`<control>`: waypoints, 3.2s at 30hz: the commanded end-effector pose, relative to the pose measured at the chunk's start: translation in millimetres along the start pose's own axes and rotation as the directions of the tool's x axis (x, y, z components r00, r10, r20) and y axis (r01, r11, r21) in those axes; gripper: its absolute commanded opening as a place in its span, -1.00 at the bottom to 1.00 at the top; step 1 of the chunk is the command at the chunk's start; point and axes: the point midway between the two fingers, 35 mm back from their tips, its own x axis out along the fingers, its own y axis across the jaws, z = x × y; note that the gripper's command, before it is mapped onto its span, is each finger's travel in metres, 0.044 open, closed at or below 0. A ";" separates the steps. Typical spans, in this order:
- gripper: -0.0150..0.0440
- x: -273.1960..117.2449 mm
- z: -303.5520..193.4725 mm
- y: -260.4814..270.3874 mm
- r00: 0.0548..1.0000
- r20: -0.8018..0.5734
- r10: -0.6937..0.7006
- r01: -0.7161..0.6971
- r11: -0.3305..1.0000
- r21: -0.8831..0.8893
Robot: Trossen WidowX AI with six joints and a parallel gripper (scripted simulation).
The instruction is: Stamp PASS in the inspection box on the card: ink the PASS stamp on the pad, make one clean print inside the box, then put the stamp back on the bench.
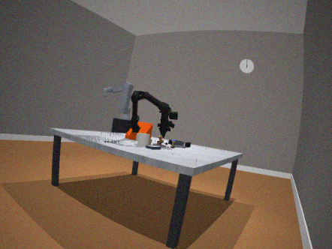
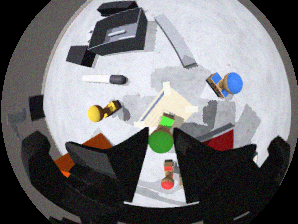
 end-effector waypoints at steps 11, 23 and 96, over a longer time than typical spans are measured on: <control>-0.49 9.8 -2.8 -0.6 1.000 -0.004 -0.003 0.003 1.000 -0.008; -0.49 17.3 -4.5 -1.4 1.000 -0.003 -0.004 0.004 1.000 -0.008; -0.49 23.8 -5.3 -2.3 1.000 -0.003 -0.004 0.004 1.000 -0.008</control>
